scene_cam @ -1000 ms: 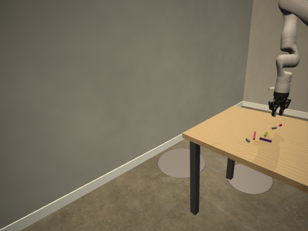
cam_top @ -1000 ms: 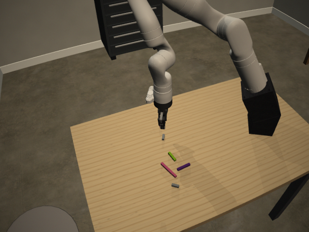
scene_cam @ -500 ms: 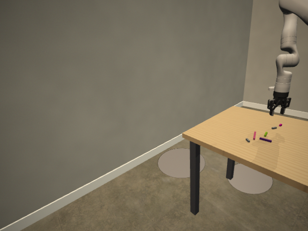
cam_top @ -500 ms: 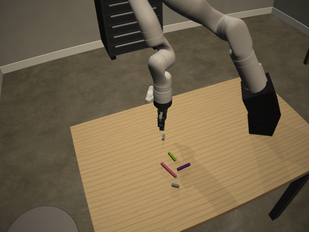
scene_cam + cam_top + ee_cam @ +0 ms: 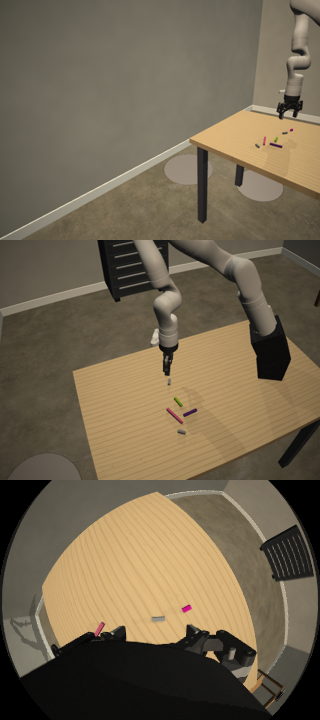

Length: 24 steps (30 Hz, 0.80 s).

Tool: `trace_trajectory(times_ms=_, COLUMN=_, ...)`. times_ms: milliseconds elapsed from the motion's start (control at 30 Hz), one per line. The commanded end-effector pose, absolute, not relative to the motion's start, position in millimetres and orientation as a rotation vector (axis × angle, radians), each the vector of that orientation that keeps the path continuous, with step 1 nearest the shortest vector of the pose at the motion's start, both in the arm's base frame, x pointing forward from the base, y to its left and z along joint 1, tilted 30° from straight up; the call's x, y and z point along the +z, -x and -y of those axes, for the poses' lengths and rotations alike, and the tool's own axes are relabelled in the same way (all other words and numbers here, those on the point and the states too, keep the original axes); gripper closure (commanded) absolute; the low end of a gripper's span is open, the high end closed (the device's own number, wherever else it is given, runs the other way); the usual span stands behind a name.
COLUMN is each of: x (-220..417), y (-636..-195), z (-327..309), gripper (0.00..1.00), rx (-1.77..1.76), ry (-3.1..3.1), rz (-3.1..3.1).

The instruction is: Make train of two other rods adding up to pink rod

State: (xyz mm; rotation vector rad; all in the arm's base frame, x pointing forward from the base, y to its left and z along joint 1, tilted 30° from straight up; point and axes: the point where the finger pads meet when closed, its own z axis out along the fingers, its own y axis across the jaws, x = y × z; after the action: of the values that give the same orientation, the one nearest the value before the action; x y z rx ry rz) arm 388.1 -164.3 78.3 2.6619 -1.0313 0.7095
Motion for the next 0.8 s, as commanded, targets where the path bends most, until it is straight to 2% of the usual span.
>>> trace_trajectory(times_ms=0, x=79, y=-389, z=162, gripper=0.0, rx=0.719, ry=-2.653, rz=1.071)
trace_trajectory(times_ms=400, x=77, y=-402, z=153, gripper=0.0, rx=0.789, ry=-2.557, rz=1.356)
trace_trajectory(times_ms=767, x=70, y=-423, z=130, gripper=0.0, rx=0.903, ry=-2.253, rz=1.977)
